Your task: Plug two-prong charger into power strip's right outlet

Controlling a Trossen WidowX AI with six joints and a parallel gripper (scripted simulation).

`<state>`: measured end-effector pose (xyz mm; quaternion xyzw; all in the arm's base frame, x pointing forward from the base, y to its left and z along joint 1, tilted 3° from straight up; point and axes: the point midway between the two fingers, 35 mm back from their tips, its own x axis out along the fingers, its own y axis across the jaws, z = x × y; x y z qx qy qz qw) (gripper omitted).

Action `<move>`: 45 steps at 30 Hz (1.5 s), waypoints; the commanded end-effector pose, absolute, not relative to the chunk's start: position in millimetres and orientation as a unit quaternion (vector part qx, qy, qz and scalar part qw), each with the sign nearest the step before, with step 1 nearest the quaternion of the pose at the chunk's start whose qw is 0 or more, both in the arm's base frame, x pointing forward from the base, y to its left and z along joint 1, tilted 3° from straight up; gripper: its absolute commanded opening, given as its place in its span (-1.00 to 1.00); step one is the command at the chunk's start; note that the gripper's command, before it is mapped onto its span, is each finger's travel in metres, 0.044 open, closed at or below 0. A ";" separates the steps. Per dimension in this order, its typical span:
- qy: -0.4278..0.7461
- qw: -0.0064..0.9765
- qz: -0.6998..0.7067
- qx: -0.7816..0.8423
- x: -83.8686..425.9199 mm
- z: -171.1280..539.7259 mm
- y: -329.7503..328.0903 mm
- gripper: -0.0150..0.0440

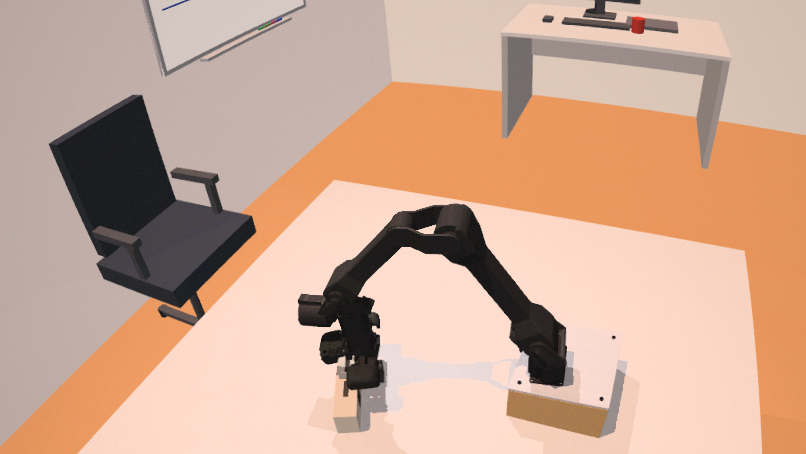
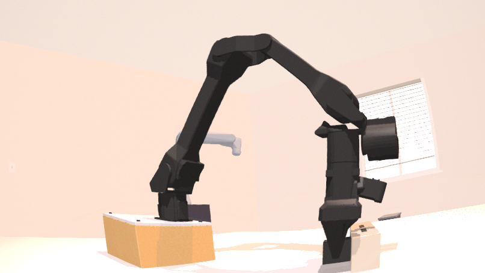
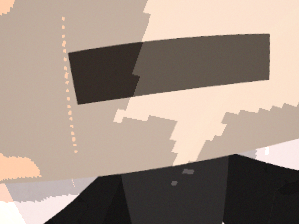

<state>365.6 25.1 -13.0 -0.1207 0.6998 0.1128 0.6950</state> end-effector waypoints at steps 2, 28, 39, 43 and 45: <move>0.699 0.696 0.113 -0.121 366.0 -13.0 25.2 -0.49; 0.698 0.697 0.113 -0.121 364.7 -13.2 24.7 1.00; 0.696 0.699 0.113 -0.120 362.1 -13.5 23.8 1.00; 0.695 0.700 0.113 -0.120 361.1 -13.6 23.5 1.00; 0.694 0.700 0.113 -0.120 360.6 -13.7 23.3 1.00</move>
